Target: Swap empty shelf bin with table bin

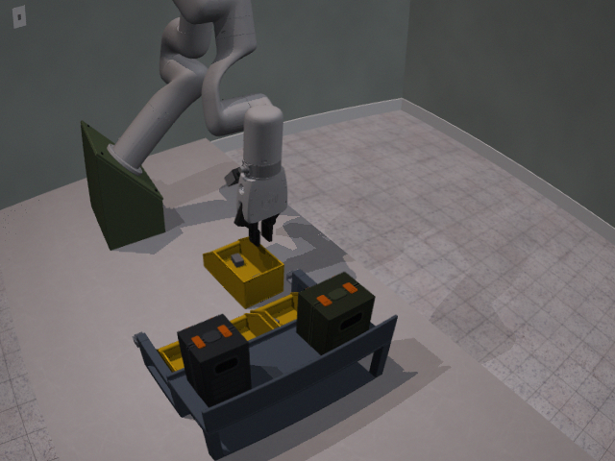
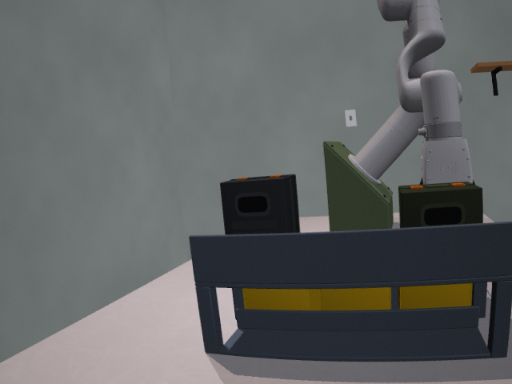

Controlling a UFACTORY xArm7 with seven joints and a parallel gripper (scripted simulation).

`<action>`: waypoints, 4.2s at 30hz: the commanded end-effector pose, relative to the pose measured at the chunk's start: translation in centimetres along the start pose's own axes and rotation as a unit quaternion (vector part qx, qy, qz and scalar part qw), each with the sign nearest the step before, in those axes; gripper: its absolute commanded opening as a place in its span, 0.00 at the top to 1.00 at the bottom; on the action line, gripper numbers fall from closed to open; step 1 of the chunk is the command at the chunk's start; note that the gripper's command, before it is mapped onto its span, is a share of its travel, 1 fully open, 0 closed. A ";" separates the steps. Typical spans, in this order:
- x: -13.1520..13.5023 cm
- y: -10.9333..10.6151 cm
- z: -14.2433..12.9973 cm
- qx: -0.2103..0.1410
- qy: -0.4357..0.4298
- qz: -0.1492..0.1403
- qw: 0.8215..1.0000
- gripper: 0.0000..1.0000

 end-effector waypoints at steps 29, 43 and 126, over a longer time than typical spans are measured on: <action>-0.1 0.0 -0.2 -0.001 0.000 0.000 1.000 0.74; -0.1 0.0 -0.2 -0.001 0.000 0.000 1.000 0.74; -0.1 4.3 -0.3 -0.001 0.000 0.000 1.000 1.00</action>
Point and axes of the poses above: the point where the finger pads meet when closed, its own y axis out along the fingers, its own x axis across the jaws, z = x × y, the point moved 1 cm from there along -y, back along the fingers, and after that the axes turned 10 degrees about -y, right-handed, at the moved point
